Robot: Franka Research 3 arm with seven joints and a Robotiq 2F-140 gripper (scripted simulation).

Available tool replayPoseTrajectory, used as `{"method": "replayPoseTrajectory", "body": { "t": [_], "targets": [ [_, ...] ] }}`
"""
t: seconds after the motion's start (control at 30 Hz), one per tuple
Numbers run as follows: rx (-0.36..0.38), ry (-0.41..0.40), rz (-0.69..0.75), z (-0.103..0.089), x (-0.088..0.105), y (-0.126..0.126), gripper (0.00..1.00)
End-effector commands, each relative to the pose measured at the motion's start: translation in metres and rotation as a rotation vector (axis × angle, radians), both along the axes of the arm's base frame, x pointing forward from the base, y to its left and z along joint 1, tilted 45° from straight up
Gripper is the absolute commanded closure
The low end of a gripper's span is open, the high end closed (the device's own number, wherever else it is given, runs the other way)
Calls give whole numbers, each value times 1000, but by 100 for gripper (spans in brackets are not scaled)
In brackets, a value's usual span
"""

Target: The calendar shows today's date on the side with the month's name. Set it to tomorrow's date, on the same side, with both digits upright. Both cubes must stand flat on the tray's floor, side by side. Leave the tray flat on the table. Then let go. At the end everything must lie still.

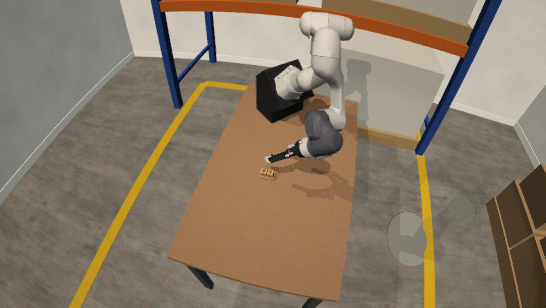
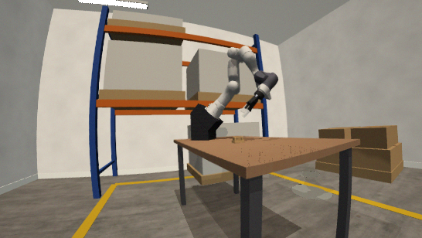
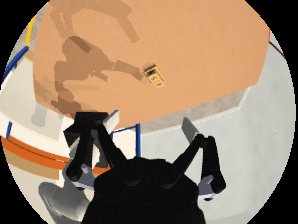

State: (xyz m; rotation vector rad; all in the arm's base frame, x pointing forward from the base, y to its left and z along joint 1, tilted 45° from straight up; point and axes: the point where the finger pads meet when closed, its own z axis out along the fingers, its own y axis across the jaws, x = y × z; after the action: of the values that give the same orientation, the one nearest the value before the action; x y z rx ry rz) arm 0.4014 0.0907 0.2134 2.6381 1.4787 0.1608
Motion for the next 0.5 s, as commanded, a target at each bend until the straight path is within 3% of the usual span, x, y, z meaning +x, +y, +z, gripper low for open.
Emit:
{"method": "replayPoseTrajectory", "body": {
  "t": [0.0,0.1,0.13,0.47],
  "targets": [
    [8,-7,-12,0,2,1,0],
    [8,-7,-12,0,2,1,0],
    [97,-4,-98,-12,7,-8,0],
    [97,-4,-98,-12,7,-8,0]
  ]
}}
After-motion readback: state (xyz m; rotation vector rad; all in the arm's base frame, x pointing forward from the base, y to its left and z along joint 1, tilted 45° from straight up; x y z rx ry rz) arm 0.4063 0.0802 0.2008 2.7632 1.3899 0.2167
